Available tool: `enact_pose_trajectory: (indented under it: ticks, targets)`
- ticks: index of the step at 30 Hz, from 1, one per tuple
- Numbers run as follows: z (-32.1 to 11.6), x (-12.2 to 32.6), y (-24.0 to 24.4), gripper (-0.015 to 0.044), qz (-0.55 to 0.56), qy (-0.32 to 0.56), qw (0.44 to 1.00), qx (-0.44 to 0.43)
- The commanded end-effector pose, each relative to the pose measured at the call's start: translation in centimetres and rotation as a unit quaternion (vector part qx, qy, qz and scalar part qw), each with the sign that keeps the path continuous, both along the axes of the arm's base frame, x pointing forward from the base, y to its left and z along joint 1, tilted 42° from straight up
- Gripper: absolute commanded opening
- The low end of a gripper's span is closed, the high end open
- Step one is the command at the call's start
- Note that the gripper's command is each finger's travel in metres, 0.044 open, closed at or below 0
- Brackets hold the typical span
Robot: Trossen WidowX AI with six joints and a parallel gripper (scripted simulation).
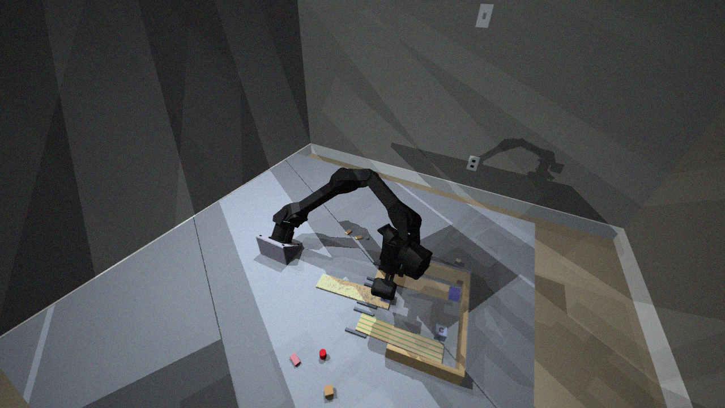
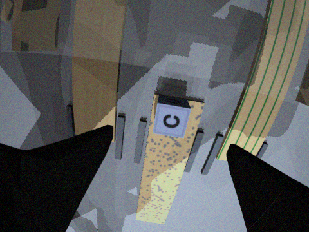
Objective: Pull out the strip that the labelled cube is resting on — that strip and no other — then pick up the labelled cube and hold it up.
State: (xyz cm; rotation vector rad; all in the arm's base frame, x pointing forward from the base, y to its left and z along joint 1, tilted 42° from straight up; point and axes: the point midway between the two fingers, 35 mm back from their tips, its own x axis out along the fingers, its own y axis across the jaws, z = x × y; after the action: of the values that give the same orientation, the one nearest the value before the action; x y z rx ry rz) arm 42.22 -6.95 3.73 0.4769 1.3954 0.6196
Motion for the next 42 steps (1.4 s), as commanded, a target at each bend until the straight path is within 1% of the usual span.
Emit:
enact_pose_trajectory:
  ticks: [1,5,6,36,40,42]
  targets:
    - [-0.3,0.3,0.2,0.0361,-0.002,0.005,1.000,0.003]
    - [-0.8,0.3,0.6,0.0256,-0.002,0.005,1.000,0.003]
    - [-0.9,0.4,0.7,0.0250,-0.002,0.005,1.000,0.003]
    - [-4.2,0.5,3.7,0.0250,-0.002,0.005,1.000,0.004]
    - [-4.0,0.6,3.6,0.0145,0.000,0.003,1.000,0.002]
    - [-4.0,0.6,3.6,0.0132,0.000,0.003,1.000,0.002]
